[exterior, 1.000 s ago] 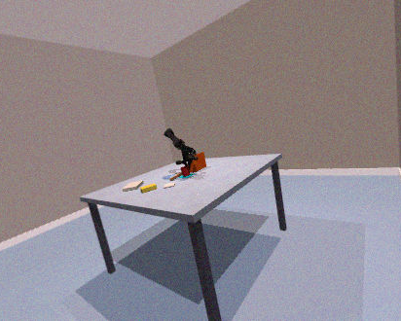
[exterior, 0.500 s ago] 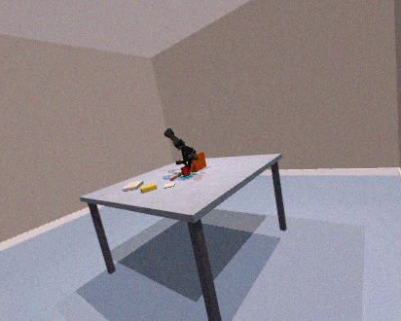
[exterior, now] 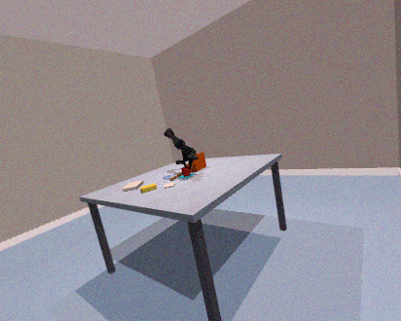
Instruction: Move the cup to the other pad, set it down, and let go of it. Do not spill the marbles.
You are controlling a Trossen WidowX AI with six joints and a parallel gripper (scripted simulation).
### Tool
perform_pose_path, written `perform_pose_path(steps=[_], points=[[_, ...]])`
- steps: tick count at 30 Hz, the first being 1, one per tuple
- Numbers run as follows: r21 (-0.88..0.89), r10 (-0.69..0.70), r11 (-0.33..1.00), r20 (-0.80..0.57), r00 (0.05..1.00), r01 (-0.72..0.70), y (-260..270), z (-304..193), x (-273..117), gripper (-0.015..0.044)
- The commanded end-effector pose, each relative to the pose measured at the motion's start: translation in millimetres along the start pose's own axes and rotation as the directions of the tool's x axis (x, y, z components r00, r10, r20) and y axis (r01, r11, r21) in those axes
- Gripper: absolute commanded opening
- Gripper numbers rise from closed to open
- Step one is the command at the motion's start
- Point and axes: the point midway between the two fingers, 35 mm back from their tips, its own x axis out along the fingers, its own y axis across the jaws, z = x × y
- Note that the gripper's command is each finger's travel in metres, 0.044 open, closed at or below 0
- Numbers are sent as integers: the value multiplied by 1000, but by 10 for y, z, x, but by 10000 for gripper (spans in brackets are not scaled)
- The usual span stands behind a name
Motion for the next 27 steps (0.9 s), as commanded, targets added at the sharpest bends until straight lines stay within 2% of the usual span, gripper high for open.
perform_pose_path(steps=[1,27], points=[[4,3,1000,0,1000,-3,-2,5,-53,128],[-1,2,1000,-4,1000,-2,-11,31,-416,128]])
